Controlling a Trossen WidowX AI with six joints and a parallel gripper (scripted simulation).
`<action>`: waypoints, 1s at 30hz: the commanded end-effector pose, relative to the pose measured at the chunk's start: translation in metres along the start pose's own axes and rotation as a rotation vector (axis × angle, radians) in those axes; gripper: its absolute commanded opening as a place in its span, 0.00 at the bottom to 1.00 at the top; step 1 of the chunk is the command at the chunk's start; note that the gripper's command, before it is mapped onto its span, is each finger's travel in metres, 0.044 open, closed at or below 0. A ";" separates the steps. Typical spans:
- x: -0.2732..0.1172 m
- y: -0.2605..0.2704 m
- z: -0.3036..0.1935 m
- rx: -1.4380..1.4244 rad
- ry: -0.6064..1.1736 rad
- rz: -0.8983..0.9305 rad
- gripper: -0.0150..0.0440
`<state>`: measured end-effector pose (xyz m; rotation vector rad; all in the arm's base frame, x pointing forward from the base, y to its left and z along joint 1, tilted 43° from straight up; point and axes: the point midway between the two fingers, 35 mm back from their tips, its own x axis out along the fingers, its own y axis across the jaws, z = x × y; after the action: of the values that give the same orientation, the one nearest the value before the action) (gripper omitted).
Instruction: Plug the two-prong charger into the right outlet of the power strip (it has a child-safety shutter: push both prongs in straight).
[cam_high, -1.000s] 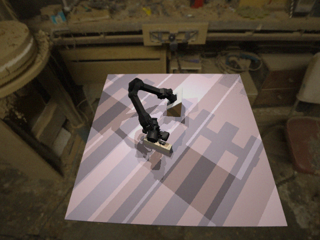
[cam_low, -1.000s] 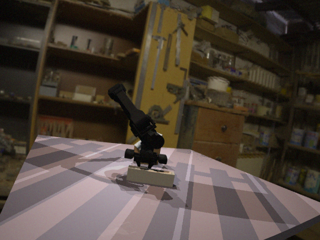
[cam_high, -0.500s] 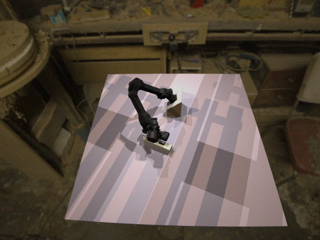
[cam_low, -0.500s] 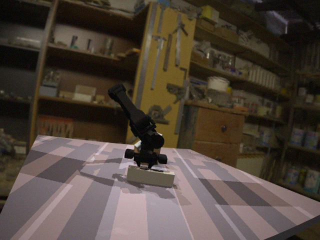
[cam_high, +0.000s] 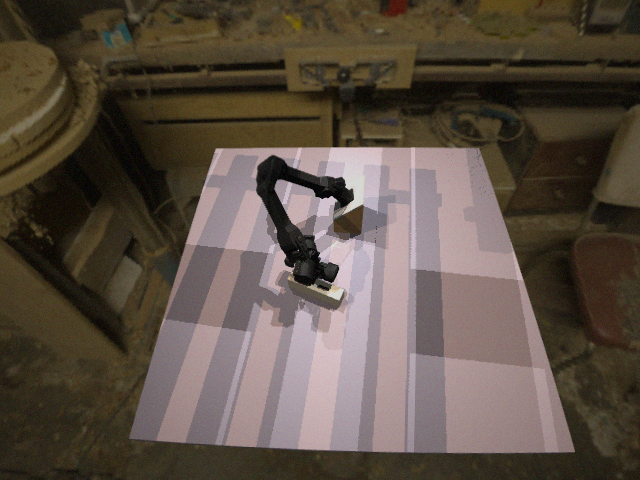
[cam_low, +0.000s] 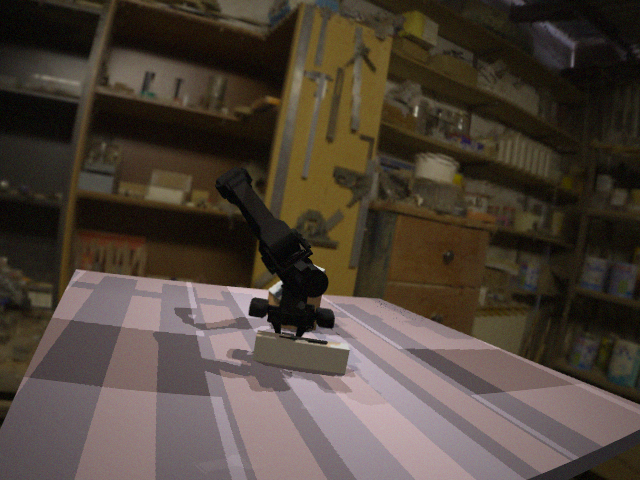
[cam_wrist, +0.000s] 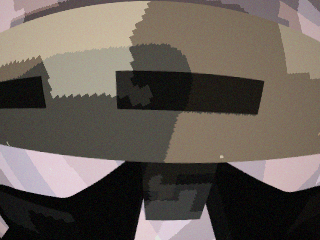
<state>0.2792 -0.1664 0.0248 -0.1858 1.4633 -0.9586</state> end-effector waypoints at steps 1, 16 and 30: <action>-0.002 -0.001 0.008 0.013 -0.027 0.001 0.25; -0.001 0.000 0.008 0.013 -0.027 0.001 0.25; 0.001 0.000 0.000 -0.001 -0.001 0.001 0.25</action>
<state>0.2780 -0.1662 0.0237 -0.1871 1.4659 -0.9566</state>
